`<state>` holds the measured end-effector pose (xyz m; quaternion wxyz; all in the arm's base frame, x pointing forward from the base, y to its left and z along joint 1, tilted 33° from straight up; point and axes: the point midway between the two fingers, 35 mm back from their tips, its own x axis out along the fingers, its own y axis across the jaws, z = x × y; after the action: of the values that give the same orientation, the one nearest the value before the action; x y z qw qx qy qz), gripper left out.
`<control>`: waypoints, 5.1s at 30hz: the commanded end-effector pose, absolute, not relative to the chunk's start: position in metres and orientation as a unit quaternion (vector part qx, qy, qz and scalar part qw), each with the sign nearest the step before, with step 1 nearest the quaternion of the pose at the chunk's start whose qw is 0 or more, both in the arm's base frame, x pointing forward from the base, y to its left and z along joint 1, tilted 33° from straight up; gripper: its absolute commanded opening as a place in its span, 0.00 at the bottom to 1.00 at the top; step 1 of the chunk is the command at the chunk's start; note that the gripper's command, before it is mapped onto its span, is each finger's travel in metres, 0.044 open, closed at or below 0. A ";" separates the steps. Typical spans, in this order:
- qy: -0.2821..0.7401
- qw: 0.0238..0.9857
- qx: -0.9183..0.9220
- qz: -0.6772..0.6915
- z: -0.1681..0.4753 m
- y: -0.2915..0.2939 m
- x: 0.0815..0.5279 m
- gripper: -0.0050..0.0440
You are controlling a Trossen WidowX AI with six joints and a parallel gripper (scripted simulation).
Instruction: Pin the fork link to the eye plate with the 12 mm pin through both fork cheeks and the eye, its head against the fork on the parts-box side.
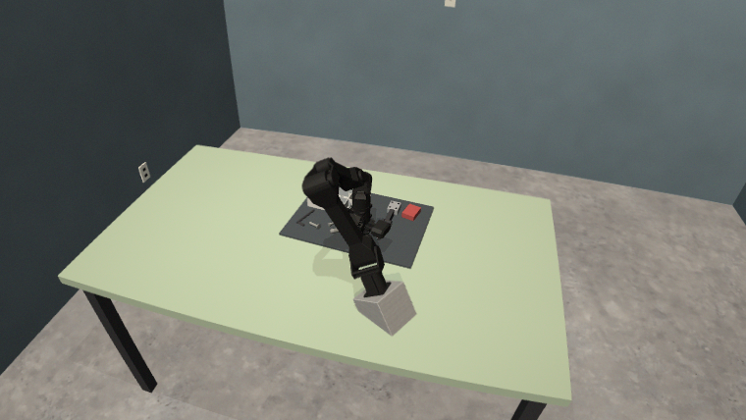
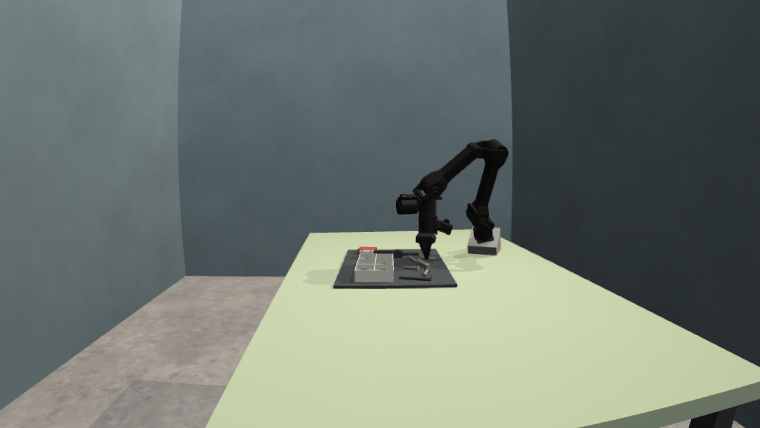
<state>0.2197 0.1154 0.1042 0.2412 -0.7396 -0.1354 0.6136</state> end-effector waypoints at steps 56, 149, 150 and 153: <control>-0.134 0.242 -0.741 0.612 0.105 0.115 0.220 0.27; -0.140 0.241 -0.749 0.601 0.147 0.095 0.214 0.27; -0.140 0.241 -0.749 0.601 0.147 0.095 0.214 0.27; -0.140 0.241 -0.749 0.601 0.147 0.095 0.214 0.27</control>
<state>0.2106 0.0952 0.1362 0.2412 -0.7378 -0.1327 0.6163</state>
